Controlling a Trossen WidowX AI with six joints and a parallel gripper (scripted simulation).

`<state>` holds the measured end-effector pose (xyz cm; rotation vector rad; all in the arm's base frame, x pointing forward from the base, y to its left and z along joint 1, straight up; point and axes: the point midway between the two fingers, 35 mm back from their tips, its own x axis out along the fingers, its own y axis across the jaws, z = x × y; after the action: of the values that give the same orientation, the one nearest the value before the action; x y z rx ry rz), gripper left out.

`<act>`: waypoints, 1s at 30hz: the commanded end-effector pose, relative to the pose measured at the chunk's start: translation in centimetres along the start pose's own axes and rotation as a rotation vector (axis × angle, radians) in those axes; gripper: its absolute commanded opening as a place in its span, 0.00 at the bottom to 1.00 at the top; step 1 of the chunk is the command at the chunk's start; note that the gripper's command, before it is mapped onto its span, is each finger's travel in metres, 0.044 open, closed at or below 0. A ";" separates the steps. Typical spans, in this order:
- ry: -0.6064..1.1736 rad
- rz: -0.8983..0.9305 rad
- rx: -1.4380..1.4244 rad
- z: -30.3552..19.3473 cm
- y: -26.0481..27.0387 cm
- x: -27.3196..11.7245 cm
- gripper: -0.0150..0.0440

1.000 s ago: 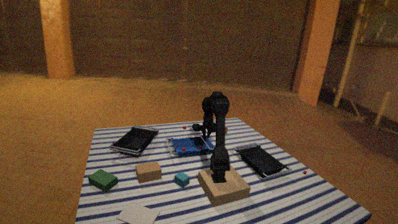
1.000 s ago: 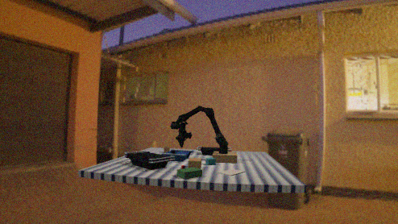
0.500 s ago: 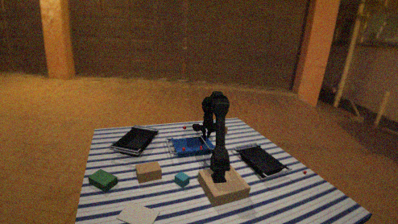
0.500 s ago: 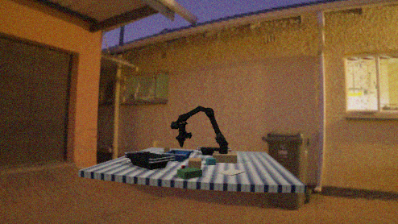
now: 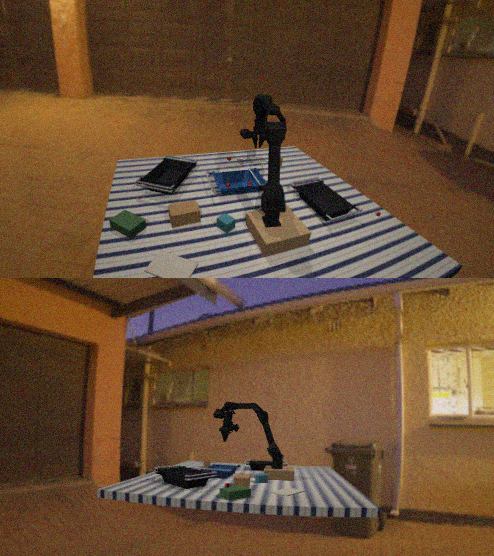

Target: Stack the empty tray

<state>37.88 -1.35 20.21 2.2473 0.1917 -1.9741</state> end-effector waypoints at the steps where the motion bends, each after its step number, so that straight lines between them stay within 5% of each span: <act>1: -0.042 -0.020 -0.249 -0.6 -2.2 2.4 0.40; 13: -0.035 -0.094 -1.712 -1.6 -14.5 7.6 0.40; 30: 0.049 -0.143 -3.066 0.3 -25.1 11.6 0.40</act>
<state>36.55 18.35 10.64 0.4604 1.4940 -0.4008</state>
